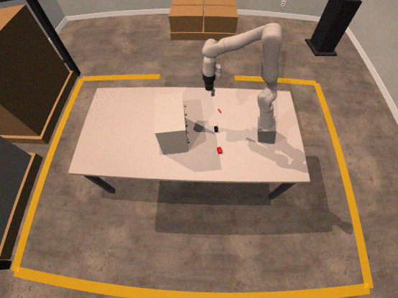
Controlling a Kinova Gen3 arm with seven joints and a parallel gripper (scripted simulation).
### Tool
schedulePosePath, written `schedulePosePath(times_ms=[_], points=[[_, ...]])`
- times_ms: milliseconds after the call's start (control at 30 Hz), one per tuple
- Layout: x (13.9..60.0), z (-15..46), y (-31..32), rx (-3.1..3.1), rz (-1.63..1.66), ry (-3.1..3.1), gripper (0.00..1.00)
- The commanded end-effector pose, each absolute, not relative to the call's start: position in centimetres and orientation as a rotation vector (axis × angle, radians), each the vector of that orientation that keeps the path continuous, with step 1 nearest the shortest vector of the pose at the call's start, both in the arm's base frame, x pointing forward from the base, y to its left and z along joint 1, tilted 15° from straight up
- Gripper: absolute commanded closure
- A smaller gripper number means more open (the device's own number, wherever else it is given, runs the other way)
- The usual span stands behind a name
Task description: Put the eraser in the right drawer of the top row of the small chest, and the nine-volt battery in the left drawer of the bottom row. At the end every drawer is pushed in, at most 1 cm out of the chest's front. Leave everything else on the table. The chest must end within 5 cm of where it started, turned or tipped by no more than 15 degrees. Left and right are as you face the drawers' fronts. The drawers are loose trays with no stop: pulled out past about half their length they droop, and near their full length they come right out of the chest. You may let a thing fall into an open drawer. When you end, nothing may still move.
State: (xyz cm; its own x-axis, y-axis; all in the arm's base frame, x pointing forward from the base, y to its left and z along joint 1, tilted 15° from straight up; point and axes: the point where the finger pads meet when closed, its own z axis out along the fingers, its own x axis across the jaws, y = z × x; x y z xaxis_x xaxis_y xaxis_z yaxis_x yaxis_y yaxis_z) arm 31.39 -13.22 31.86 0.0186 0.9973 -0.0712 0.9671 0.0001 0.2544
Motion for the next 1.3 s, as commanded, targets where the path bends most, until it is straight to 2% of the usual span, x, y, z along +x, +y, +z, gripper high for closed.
schedulePosePath(times_ms=[0, 1267], points=[[31.5, 31.8, -13.2, 2.061, 0.186, 2.046, 0.0], [32.8, 30.9, -13.1, 2.003, 0.273, 2.007, 0.0]])
